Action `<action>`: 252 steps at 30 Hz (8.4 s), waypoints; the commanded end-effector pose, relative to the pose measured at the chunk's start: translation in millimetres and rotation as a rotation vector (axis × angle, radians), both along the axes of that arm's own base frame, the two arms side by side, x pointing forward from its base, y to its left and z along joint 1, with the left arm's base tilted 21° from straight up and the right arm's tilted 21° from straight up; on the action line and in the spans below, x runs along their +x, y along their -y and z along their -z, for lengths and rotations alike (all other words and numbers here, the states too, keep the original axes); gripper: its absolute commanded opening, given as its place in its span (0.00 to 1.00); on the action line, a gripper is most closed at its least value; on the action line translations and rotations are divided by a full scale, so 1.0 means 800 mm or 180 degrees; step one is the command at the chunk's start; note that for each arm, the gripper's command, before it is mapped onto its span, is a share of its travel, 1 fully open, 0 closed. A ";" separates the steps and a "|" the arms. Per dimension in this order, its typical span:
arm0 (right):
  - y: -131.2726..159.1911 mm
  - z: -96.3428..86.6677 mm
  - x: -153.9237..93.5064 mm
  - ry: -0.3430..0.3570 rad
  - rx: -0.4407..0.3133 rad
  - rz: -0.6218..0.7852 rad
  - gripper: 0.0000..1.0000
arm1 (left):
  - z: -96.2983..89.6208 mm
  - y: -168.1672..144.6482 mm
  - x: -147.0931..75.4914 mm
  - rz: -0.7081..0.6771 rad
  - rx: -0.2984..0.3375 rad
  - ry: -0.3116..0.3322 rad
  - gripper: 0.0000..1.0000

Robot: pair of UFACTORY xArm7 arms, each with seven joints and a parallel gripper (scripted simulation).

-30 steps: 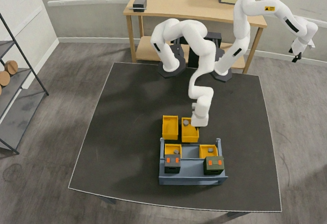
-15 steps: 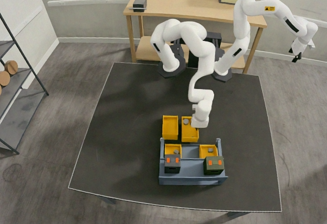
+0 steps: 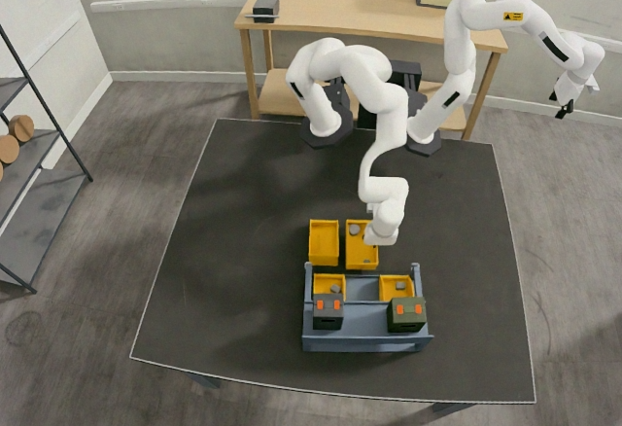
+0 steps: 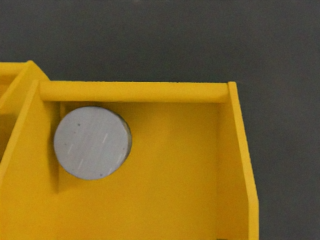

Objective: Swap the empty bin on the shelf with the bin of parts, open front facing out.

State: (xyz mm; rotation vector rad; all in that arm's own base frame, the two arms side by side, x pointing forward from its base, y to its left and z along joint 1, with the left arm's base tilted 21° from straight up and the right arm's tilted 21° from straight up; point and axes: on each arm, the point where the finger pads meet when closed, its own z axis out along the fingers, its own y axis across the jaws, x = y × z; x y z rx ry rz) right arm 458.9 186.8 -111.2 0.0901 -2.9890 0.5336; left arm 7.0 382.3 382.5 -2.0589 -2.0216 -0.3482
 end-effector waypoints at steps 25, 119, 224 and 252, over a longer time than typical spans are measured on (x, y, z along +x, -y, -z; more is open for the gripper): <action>-0.003 -0.003 0.006 0.0007 0.0008 -0.0004 0.00 | -0.002 -0.001 0.000 -0.0001 0.0014 0.0002 1.00; -0.015 -0.013 0.106 0.0006 0.0007 -0.0004 0.00 | -0.002 -0.001 0.000 -0.0001 0.0014 0.0002 1.00; -0.010 0.005 0.122 0.0009 0.0008 -0.0006 0.00 | -0.002 -0.001 0.000 -0.0001 0.0014 0.0002 1.00; -0.010 0.006 0.126 0.0036 0.0010 -0.0016 0.00 | -0.002 -0.001 0.000 -0.0001 0.0014 0.0002 1.00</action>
